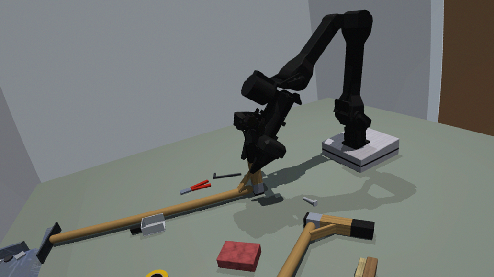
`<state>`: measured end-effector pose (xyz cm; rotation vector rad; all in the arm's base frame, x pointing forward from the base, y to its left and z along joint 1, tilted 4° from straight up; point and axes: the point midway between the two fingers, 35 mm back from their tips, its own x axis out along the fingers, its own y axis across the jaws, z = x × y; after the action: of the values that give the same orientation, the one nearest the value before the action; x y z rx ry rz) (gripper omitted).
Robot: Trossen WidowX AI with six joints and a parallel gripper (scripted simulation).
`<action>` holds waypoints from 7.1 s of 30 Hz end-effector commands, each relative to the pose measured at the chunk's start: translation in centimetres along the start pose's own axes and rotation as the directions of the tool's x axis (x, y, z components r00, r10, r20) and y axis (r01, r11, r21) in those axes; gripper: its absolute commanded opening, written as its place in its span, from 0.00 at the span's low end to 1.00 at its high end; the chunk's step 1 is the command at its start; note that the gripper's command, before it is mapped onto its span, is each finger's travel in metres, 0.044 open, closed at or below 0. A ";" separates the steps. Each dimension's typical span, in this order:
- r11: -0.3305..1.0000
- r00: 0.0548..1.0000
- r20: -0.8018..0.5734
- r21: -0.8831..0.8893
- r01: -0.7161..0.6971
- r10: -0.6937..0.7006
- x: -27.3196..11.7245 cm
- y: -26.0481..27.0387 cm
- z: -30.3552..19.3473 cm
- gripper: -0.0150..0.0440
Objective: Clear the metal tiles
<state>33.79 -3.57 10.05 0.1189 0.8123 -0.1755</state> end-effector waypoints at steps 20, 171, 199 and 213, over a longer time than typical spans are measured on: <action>1.000 1.000 0.002 0.000 0.000 0.000 -0.1 0.0 0.1 0.25; 0.985 0.994 -0.019 -0.137 -0.107 0.105 -5.4 -0.3 -6.2 0.25; 0.984 0.994 -0.014 -0.140 -0.108 0.107 -5.2 -2.1 -5.7 0.25; 0.985 0.994 -0.011 -0.139 -0.106 0.105 -4.2 -2.1 -3.8 0.25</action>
<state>26.99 -4.33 9.81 0.0311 0.8353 -0.0125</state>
